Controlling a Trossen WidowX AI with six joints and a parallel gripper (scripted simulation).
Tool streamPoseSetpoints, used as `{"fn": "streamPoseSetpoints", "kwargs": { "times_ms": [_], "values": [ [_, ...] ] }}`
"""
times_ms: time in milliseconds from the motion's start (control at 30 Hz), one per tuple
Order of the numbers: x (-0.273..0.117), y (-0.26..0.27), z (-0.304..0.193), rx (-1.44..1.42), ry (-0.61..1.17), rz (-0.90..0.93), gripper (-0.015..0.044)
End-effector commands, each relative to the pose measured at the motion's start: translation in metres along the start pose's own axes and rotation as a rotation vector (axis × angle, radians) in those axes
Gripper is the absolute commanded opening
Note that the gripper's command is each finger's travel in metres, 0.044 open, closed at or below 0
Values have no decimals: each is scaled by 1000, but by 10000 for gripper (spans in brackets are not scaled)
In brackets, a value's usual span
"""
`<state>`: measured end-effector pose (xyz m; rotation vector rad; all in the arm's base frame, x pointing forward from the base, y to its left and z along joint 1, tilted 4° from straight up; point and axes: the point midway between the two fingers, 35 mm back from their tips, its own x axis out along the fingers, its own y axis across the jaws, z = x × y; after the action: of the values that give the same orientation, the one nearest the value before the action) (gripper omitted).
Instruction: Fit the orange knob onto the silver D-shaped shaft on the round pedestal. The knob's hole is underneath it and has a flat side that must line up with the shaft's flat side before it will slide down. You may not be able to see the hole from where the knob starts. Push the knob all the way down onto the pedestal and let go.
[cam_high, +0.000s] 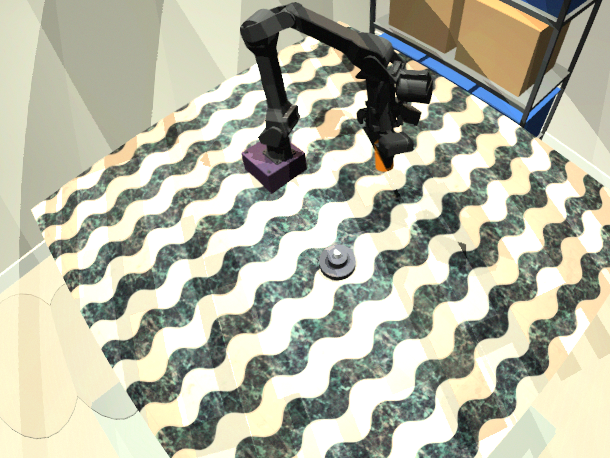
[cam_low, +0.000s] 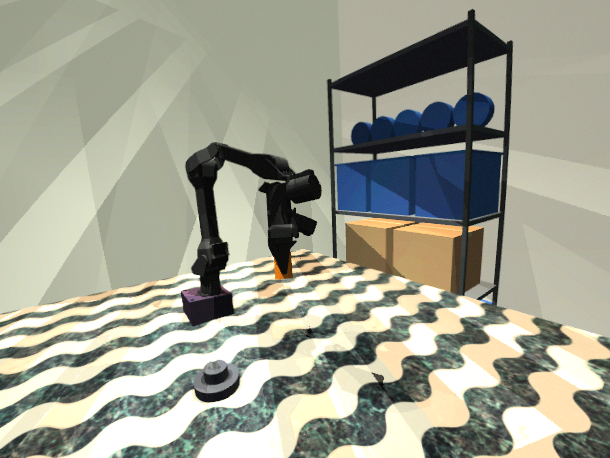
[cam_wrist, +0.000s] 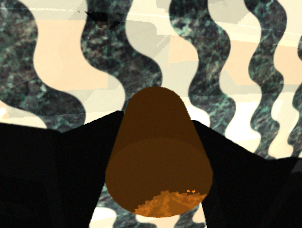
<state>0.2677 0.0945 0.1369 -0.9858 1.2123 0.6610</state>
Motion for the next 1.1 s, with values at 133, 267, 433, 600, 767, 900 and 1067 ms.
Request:
{"fn": "streamPoseSetpoints", "kwargs": {
  "times_ms": [133, 267, 433, 600, 767, 900, 1067],
  "values": [
    [17, -3, 1, -2, -4, 204, 0],
    [25, -3, 1, -2, -5, 287, 0],
    [37, -1, 3, -1, -5, 289, 0],
    [65, 3, 7, 0, -6, 294, 0],
    [94, 10, 10, 2, -7, 299, 0],
    [117, 16, 11, 3, -8, 303, 0],
    [141, 23, 11, 4, -8, 308, 0]
  ]
}}
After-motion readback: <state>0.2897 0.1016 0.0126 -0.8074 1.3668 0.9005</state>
